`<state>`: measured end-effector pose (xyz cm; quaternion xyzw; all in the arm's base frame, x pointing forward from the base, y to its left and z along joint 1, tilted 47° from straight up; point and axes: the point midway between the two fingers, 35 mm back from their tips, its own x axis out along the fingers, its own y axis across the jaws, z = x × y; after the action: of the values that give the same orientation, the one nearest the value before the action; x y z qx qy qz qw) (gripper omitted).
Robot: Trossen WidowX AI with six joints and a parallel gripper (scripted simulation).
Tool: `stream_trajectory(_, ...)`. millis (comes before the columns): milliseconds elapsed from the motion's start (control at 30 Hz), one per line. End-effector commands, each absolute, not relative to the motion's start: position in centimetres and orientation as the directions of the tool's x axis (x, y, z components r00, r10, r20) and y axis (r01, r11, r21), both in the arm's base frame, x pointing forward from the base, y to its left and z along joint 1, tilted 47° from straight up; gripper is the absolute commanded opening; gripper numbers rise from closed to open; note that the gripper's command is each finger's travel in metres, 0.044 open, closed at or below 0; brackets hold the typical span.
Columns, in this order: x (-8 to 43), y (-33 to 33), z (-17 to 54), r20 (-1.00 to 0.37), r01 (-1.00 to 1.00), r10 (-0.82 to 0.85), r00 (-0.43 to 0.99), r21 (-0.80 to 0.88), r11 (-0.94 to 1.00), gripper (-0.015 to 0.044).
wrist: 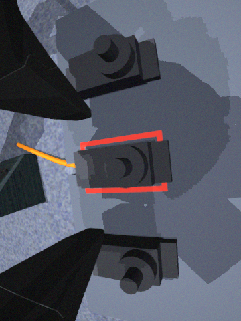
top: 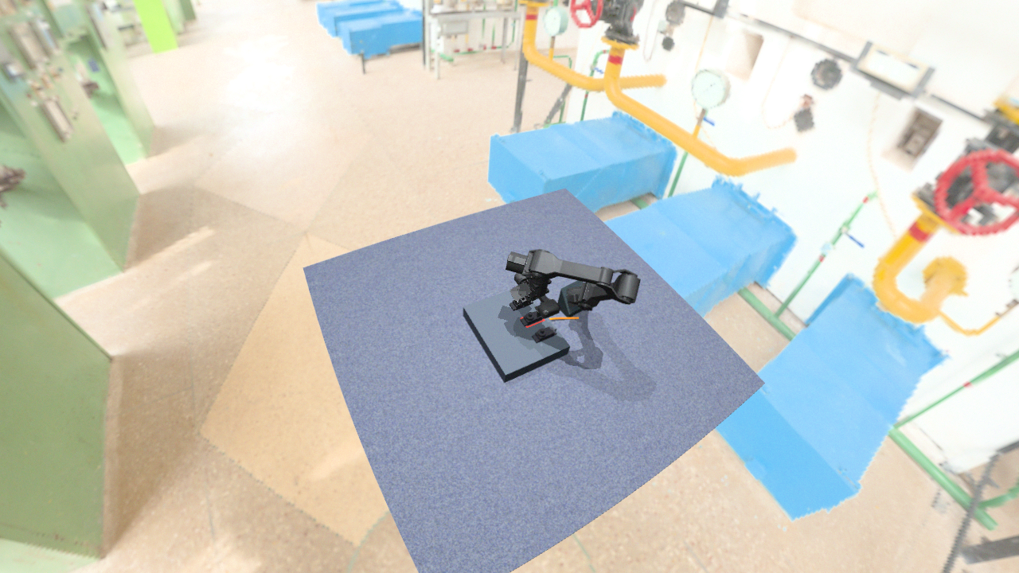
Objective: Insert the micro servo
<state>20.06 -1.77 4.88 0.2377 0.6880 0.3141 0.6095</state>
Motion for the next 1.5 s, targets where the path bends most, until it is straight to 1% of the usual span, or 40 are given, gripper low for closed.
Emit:
stream_trajectory(0, 23.0, -2.7, 5.9, -0.689, -0.056, 0.712, -0.14, 0.723, 0.689, 0.0397)
stream_trajectory(67, 24.7, -3.2, 6.5, -0.689, -0.057, 0.711, -0.141, 0.723, 0.689, 0.044)
stream_trajectory(300, 29.7, -4.2, 8.2, -0.688, -0.06, 0.711, -0.144, 0.723, 0.688, 0.044)
stream_trajectory(467, 29.8, -4.6, 8.6, -0.694, -0.058, 0.708, -0.133, 0.718, 0.693, 0.044)
stream_trajectory(667, 29.4, -7.2, 10.8, -0.731, -0.043, 0.681, -0.057, 0.683, 0.729, 0.044)
stream_trajectory(1467, 29.4, -7.2, 10.8, -0.731, -0.043, 0.681, -0.057, 0.683, 0.729, 0.044)
